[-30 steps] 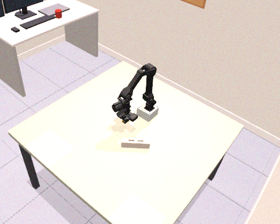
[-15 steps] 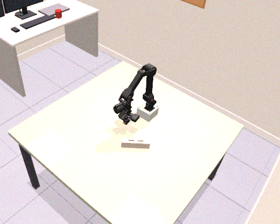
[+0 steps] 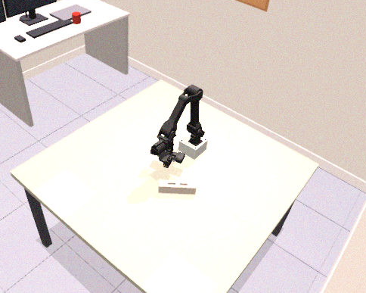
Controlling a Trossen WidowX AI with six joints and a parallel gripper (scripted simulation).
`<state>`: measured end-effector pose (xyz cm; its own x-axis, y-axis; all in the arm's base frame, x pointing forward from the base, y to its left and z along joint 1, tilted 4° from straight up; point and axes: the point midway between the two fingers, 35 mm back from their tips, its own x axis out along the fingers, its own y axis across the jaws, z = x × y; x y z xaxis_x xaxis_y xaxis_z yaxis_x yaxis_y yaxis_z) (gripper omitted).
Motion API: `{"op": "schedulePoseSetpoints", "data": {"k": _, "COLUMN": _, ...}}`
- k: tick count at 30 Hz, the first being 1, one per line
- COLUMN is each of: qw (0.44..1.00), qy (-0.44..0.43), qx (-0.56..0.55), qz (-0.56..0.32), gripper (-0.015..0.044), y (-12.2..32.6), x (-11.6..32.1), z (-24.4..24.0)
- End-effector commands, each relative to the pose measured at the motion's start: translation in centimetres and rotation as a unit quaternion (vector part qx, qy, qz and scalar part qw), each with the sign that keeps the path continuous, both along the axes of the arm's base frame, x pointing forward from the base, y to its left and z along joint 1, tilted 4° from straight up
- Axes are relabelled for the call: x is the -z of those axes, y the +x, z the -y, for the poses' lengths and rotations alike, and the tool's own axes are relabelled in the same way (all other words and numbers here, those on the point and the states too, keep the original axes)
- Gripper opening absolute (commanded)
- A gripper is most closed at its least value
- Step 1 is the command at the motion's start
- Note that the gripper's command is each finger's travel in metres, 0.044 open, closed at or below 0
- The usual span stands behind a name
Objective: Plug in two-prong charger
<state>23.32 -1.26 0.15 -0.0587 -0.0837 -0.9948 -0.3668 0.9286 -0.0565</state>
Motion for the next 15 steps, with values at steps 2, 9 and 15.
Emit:
{"op": "schedulePoseSetpoints", "data": {"k": 2, "qw": 0.999, "qy": -0.002, "qx": -0.036, "qz": -0.001, "gripper": 0.0, "y": 0.3, "x": 0.5, "z": -0.7}}
{"op": "schedulePoseSetpoints", "data": {"k": 9, "qw": 0.996, "qy": -0.002, "qx": -0.086, "qz": -0.004, "gripper": 0.0, "y": 0.6, "x": 1.2, "z": -2.0}}
{"op": "schedulePoseSetpoints", "data": {"k": 15, "qw": 0.992, "qy": -0.002, "qx": -0.128, "qz": -0.006, "gripper": 0.0, "y": 0.8, "x": 1.8, "z": -3.0}}
